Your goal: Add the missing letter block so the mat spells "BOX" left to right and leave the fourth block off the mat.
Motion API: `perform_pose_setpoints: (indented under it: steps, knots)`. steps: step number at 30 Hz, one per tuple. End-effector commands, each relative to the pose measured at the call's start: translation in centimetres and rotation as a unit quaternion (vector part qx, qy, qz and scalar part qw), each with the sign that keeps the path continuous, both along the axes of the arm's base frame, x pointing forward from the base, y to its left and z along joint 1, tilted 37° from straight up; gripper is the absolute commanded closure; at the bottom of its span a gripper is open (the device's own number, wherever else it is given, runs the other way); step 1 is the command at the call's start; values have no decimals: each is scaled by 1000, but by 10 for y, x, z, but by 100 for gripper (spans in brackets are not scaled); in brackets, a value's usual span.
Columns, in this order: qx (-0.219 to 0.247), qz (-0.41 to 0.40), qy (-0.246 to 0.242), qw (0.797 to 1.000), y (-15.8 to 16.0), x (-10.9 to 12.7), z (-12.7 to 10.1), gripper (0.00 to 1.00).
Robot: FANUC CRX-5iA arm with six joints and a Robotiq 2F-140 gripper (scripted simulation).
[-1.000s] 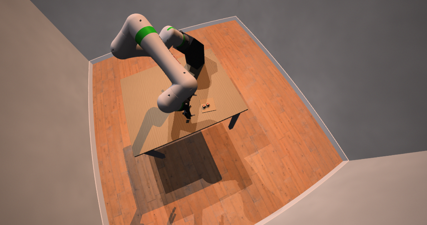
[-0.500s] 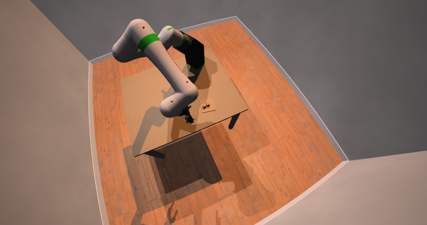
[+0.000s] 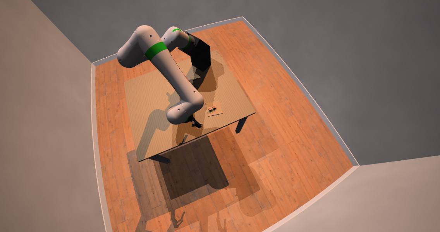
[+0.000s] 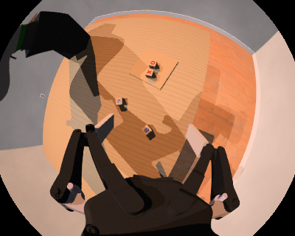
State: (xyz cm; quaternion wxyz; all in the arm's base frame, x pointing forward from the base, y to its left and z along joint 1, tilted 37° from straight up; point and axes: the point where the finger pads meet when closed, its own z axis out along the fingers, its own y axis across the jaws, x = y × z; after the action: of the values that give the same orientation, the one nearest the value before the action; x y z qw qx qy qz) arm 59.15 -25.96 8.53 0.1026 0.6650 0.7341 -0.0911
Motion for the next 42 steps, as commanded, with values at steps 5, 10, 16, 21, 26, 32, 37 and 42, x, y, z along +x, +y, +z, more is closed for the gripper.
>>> perform_pose_setpoints:
  steps: [5,10,16,21,26,32,37,42]
  knots:
    - [-13,113,33,993,-33,1,-25,0]
    - [-21,169,51,984,-50,0,-38,0]
    - [-29,237,74,968,-69,-2,-54,0]
    - [-31,256,81,963,-74,-3,-58,0]
    - [-32,267,85,959,-78,-3,-61,0]
    - [-32,268,85,959,-78,-3,-61,0]
    - [-32,268,85,959,-78,-3,-61,0]
    - [-32,268,85,959,-78,-3,-61,0]
